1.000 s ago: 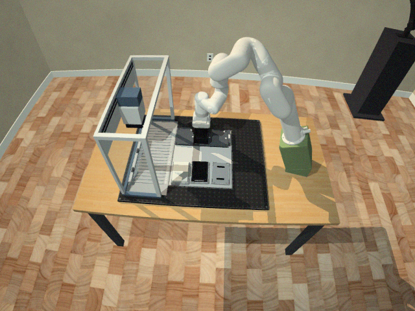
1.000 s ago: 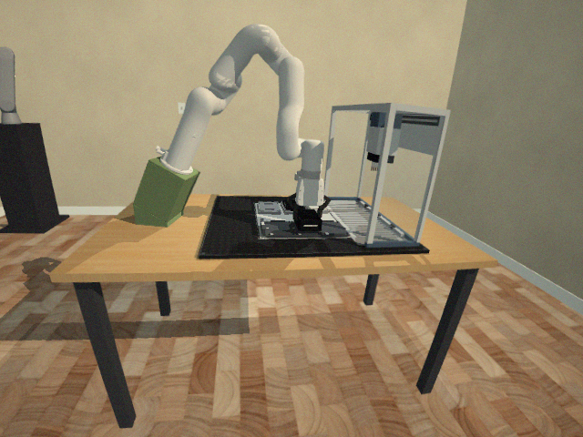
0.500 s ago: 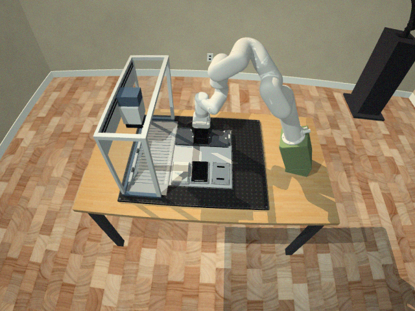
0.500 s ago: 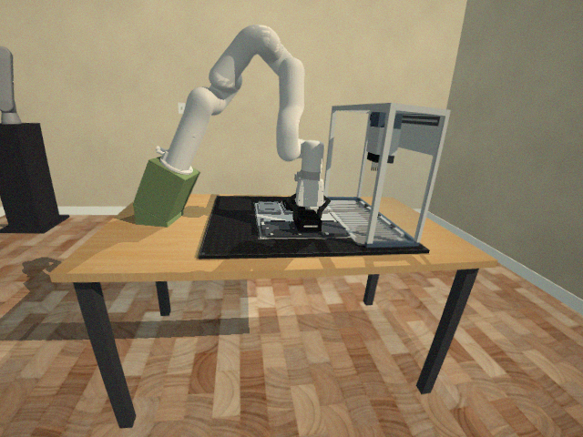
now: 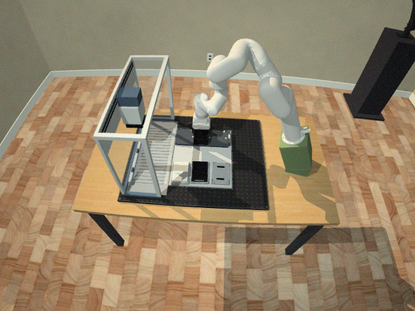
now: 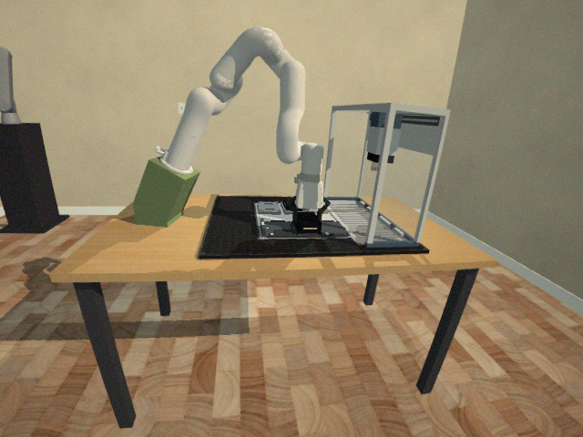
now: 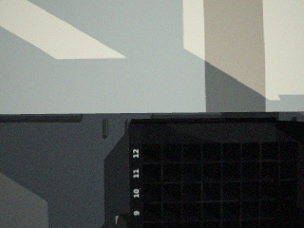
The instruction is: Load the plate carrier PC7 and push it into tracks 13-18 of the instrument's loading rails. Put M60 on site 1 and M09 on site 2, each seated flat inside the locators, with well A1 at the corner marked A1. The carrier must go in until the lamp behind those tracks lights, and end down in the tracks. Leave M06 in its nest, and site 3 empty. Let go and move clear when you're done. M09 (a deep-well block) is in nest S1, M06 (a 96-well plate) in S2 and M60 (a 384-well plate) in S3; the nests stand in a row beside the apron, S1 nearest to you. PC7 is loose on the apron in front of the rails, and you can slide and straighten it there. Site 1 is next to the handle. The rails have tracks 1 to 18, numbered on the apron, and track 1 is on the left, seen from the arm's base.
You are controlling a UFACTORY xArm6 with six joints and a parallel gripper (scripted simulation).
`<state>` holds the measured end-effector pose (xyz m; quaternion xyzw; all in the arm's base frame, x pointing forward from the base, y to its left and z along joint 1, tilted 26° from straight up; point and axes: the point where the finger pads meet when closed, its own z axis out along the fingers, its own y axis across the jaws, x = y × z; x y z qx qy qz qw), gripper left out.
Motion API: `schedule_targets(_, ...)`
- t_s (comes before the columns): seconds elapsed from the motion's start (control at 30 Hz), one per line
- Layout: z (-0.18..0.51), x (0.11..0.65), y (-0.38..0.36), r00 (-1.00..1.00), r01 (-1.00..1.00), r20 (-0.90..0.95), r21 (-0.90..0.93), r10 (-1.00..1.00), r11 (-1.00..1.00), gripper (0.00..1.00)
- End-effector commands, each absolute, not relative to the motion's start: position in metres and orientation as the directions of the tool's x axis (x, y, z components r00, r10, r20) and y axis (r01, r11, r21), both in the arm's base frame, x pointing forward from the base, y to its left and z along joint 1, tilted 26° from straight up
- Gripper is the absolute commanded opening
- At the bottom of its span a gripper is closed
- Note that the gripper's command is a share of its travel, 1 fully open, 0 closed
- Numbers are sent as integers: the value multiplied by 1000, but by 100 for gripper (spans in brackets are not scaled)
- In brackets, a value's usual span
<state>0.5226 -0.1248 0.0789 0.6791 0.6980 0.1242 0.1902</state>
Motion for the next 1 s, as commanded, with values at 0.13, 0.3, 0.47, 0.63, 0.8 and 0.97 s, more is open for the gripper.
schedule_targets(0.13,78,525,-125,-5,899,-97,435,995,47,0)
schedule_targets(0.3,78,525,-125,-5,899,-97,435,995,47,0)
schedule_targets(0.47,78,525,-125,-5,899,-97,435,995,47,0)
schedule_targets(0.63,78,525,-125,-5,899,-97,435,995,47,100)
schedule_targets(0.8,78,525,-125,-5,899,-97,435,995,47,100)
schedule_targets(0.97,78,525,-125,-5,899,-97,435,995,47,100)
